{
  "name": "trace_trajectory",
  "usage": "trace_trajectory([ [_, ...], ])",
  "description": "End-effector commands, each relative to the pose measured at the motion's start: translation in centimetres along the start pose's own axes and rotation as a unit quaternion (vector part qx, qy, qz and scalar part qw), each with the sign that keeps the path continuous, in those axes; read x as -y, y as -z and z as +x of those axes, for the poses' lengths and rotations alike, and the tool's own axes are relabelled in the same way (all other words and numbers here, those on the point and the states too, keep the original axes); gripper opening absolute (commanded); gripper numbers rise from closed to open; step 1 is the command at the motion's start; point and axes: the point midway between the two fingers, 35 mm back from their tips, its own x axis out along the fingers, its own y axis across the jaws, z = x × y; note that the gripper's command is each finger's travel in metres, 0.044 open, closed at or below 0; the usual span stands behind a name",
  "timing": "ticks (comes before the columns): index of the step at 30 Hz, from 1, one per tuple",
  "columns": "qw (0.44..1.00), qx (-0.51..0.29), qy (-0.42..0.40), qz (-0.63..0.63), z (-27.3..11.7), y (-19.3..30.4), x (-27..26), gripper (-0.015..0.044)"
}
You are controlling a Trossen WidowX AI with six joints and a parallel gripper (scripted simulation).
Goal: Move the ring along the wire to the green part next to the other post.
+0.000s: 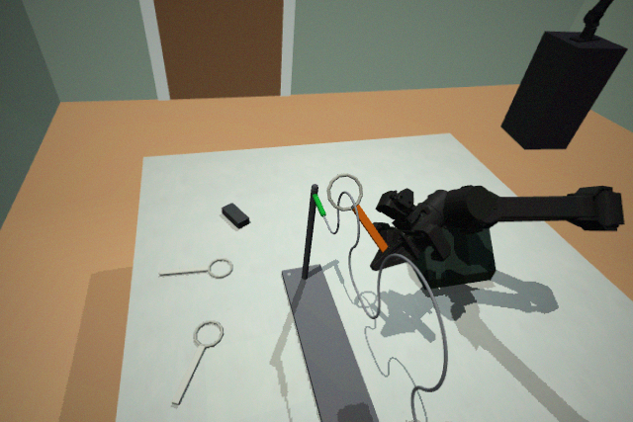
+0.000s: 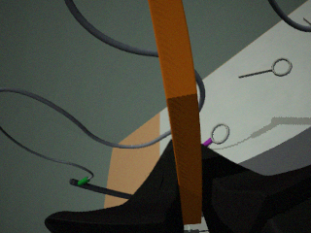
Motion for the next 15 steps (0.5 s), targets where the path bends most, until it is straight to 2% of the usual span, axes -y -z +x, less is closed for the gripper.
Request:
trace_trajectory([
  [1,0.999,0.006,-0.022,0.042,0.1,0.0,-0.6,-0.0150],
  [15,0.981,0.023,-0.091,0.168,0.1,-0.5,-2.7,-0.0150],
])
